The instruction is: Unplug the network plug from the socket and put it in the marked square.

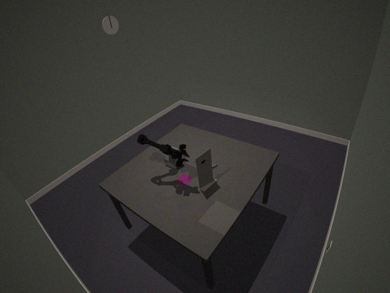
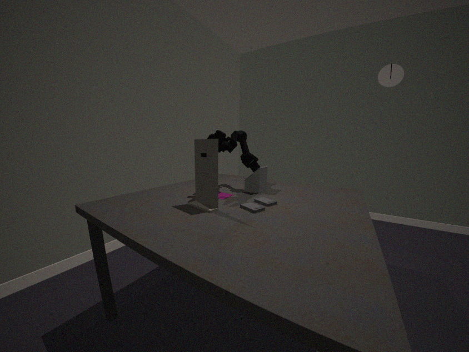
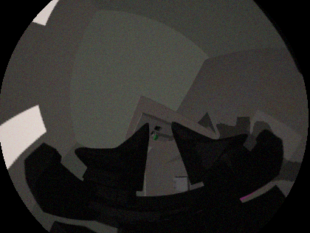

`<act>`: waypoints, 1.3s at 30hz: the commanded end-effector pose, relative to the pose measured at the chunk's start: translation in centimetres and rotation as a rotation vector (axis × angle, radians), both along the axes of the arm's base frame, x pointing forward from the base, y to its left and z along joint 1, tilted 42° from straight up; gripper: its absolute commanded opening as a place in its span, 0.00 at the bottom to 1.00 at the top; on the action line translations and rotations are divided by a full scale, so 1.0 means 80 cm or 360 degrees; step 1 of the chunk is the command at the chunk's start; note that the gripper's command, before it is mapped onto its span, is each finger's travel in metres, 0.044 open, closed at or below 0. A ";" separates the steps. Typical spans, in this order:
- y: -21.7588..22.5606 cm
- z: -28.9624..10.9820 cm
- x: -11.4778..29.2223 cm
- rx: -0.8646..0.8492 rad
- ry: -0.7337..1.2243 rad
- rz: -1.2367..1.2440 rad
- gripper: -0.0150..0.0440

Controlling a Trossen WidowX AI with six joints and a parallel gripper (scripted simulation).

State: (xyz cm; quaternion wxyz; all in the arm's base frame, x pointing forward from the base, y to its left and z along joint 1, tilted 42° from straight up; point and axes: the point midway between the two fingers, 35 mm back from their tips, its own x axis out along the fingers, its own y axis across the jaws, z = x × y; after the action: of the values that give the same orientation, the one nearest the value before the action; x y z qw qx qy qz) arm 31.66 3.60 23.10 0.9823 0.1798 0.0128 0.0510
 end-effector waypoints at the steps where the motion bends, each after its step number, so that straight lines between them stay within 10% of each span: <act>1: 0.011 -0.031 -0.008 0.0166 0.0050 0.0035 0.52; 17: 0.041 -0.111 -0.056 0.0731 0.0192 0.0155 0.52; 39: 0.044 -0.102 -0.005 0.0745 0.0189 0.0159 0.52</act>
State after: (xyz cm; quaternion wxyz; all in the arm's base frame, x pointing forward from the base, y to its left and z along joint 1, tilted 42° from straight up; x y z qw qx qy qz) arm 30.17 7.04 14.79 0.9090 0.4015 0.0680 0.0891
